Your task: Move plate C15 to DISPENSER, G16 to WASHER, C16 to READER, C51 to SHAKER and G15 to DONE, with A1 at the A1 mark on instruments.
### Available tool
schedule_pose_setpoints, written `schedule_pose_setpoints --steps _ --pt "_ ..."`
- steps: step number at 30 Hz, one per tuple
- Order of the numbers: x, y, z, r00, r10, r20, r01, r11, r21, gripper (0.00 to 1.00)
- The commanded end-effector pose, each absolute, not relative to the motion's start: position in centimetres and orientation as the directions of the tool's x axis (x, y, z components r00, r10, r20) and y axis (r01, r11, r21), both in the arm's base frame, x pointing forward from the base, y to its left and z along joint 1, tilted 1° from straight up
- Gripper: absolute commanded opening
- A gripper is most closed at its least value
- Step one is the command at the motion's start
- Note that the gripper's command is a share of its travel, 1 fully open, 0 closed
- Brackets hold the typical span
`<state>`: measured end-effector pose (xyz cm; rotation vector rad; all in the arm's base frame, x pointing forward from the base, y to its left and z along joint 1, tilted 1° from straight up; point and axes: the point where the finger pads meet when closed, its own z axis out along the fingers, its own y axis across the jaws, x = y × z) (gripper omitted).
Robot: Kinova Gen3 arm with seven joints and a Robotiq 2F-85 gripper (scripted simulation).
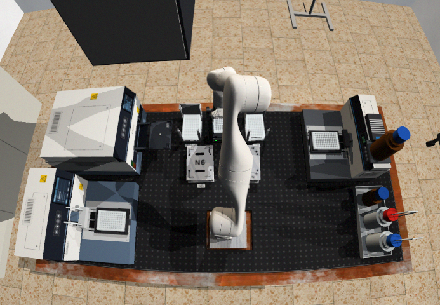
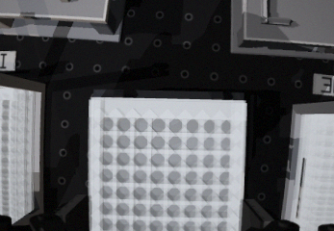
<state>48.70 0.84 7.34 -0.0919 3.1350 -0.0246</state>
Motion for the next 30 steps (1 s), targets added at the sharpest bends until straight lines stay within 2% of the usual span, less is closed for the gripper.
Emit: schedule_pose_setpoints --steps 1,30 --pt "48.8 0.9 7.8 -0.998 -0.059 -0.007 -0.059 0.998 -0.016 0.94" --pt "48.7 0.9 11.4 -0.998 -0.059 -0.007 -0.059 0.998 -0.016 0.94"
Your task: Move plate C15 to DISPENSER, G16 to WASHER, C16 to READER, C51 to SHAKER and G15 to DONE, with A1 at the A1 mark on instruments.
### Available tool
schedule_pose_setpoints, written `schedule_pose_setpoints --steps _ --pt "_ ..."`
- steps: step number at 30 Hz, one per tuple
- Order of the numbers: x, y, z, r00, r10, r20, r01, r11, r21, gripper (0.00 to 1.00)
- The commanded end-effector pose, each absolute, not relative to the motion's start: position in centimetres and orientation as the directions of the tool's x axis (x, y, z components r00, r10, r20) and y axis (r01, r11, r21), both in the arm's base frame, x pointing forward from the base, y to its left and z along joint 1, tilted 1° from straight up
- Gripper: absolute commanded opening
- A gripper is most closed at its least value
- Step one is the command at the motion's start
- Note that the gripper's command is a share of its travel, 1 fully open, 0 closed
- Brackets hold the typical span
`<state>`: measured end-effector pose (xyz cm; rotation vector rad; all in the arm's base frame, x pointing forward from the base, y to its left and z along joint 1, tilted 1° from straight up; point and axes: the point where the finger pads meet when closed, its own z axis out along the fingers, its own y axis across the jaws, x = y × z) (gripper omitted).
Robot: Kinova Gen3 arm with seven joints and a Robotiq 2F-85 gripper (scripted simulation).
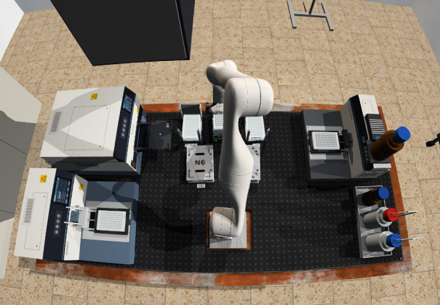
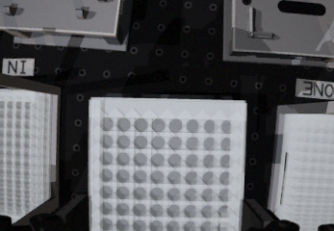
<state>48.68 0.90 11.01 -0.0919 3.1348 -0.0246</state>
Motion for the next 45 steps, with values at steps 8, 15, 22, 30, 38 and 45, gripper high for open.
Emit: schedule_pose_setpoints --steps 8,15,22,30,38,45 --pt "48.7 0.9 12.2 -0.998 -0.059 -0.007 -0.059 0.998 -0.016 0.94" --pt "48.7 0.9 13.1 -0.998 -0.059 -0.007 -0.059 0.998 -0.016 0.94" --pt "48.7 0.9 13.8 -0.998 -0.059 -0.007 -0.059 0.998 -0.016 0.94" --pt "48.7 1.0 14.9 -0.998 -0.059 -0.007 -0.059 0.998 -0.016 0.94" --pt "48.7 1.0 15.7 -0.998 -0.059 -0.007 -0.059 0.998 -0.016 0.94" --pt "48.7 1.0 16.6 -0.998 -0.059 -0.007 -0.059 0.998 -0.016 0.94"
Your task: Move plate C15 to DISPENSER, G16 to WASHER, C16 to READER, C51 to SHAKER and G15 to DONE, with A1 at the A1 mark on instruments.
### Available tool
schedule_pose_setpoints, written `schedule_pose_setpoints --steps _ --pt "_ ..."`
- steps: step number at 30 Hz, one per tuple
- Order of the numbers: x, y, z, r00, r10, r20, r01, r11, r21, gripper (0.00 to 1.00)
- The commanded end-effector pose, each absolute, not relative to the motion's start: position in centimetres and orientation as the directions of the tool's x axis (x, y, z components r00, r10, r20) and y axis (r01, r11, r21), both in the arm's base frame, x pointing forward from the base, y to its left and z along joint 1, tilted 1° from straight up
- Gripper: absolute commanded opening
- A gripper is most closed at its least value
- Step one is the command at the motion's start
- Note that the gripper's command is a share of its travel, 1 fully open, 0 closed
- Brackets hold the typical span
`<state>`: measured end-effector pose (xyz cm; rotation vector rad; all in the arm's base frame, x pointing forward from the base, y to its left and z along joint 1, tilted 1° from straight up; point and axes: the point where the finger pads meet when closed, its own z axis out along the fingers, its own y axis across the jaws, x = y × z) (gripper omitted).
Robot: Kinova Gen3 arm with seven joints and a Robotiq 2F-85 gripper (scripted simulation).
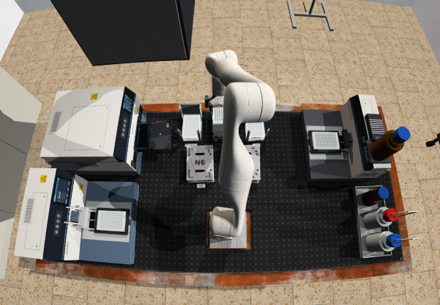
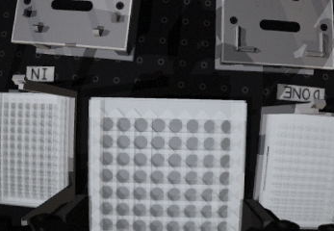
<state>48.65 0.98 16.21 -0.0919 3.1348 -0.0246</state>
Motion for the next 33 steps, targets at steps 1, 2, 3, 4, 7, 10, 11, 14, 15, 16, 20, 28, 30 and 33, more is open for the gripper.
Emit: schedule_pose_setpoints --steps 1,2,3,4,7,10,11,14,15,16,20,28,30,33 --pt "48.7 1.0 16.7 -0.998 -0.059 -0.007 -0.059 0.998 -0.016 0.94" --pt "48.7 1.0 16.9 -0.998 -0.059 -0.007 -0.059 0.998 -0.016 0.94" --pt "48.7 1.0 17.0 -0.998 -0.059 -0.007 -0.059 0.998 -0.016 0.94" --pt "48.7 1.0 17.1 -0.998 -0.059 -0.007 -0.059 0.998 -0.016 0.94" --pt "48.7 1.0 17.4 -0.998 -0.059 -0.007 -0.059 0.998 -0.016 0.94" --pt "48.7 1.0 17.7 -0.998 -0.059 -0.007 -0.059 0.998 -0.016 0.94" --pt "48.7 1.0 17.8 -0.998 -0.059 -0.007 -0.059 0.998 -0.016 0.94" --pt "48.7 1.0 18.2 -0.998 -0.059 -0.007 -0.059 0.998 -0.016 0.94" --pt "48.7 1.0 18.3 -0.998 -0.059 -0.007 -0.059 0.998 -0.016 0.94" --pt "48.7 1.0 18.5 -0.998 -0.059 -0.007 -0.059 0.998 -0.016 0.94" --pt "48.7 1.0 19.0 -0.998 -0.059 -0.007 -0.059 0.998 -0.016 0.94" --pt "48.7 1.0 19.6 -0.998 -0.059 -0.007 -0.059 0.998 -0.016 0.94" --pt "48.7 1.0 19.6 -0.998 -0.059 -0.007 -0.059 0.998 -0.016 0.94" --pt "48.7 1.0 19.6 -0.998 -0.059 -0.007 -0.059 0.998 -0.016 0.94"
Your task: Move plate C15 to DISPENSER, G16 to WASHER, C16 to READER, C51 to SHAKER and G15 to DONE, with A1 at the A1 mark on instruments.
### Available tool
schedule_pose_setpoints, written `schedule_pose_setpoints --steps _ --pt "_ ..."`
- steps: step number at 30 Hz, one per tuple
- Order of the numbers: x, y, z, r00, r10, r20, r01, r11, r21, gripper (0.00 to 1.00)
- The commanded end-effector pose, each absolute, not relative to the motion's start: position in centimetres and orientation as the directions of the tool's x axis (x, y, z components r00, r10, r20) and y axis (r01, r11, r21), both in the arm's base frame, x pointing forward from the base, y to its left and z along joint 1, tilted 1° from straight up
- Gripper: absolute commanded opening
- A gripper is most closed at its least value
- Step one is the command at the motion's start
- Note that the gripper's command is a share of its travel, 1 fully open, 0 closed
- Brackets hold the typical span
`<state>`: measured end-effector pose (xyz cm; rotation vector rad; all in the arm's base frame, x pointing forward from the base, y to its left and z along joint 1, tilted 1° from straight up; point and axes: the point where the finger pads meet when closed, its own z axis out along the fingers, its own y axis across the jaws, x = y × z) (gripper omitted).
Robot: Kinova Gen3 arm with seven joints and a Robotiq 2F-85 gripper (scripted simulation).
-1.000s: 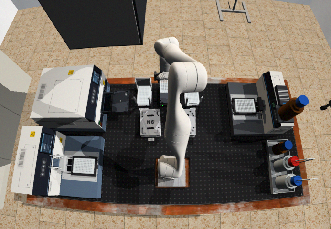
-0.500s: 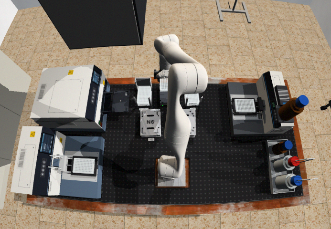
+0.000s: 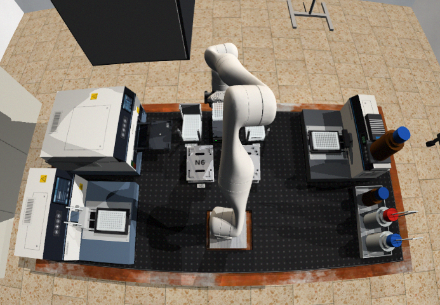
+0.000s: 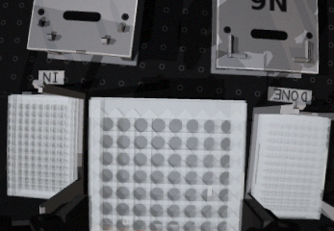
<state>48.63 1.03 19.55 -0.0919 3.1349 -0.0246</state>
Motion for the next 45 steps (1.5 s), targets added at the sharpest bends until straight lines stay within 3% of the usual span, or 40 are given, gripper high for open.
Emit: schedule_pose_setpoints --steps 1,45 --pt "48.7 1.0 19.6 -0.998 -0.059 -0.007 -0.059 0.998 -0.016 0.94" --pt "45.1 12.9 19.5 -0.999 -0.031 -0.007 -0.031 0.999 -0.015 0.94"
